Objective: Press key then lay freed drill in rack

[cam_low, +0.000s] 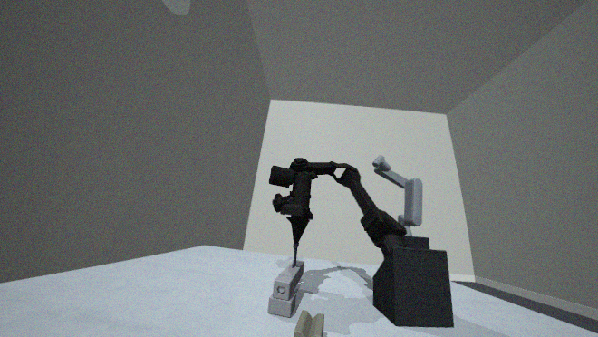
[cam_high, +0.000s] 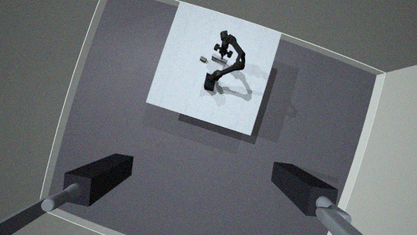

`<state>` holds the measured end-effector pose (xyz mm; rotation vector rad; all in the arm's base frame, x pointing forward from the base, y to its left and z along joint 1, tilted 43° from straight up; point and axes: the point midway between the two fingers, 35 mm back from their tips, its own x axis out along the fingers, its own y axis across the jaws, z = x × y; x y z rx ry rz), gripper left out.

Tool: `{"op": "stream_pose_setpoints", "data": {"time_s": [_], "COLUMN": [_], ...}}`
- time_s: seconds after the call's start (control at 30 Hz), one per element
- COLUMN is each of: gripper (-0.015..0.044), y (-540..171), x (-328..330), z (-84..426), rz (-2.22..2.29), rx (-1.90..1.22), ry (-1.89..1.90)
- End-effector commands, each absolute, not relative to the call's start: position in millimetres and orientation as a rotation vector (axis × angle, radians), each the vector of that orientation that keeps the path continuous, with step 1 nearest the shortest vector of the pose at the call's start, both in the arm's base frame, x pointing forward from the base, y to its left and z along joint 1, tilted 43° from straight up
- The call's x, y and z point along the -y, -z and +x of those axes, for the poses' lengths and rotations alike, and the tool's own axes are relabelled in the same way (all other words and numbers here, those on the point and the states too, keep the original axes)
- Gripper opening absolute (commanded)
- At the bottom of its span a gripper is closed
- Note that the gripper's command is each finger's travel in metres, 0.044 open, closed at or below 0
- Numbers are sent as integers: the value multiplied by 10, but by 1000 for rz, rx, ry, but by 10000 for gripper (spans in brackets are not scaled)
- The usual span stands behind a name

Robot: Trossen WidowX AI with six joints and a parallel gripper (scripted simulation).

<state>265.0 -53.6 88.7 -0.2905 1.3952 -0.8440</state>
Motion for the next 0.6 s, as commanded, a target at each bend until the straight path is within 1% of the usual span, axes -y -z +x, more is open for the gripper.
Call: {"op": "stream_pose_setpoints", "data": {"time_s": [0.0,0.57], "gripper": [0,0], "y": [-862,-874], "x": [568,559], "z": [2613,2607], "rz": [-297,-297], "rx": [-1400,-1400], "ry": [847,846]}}
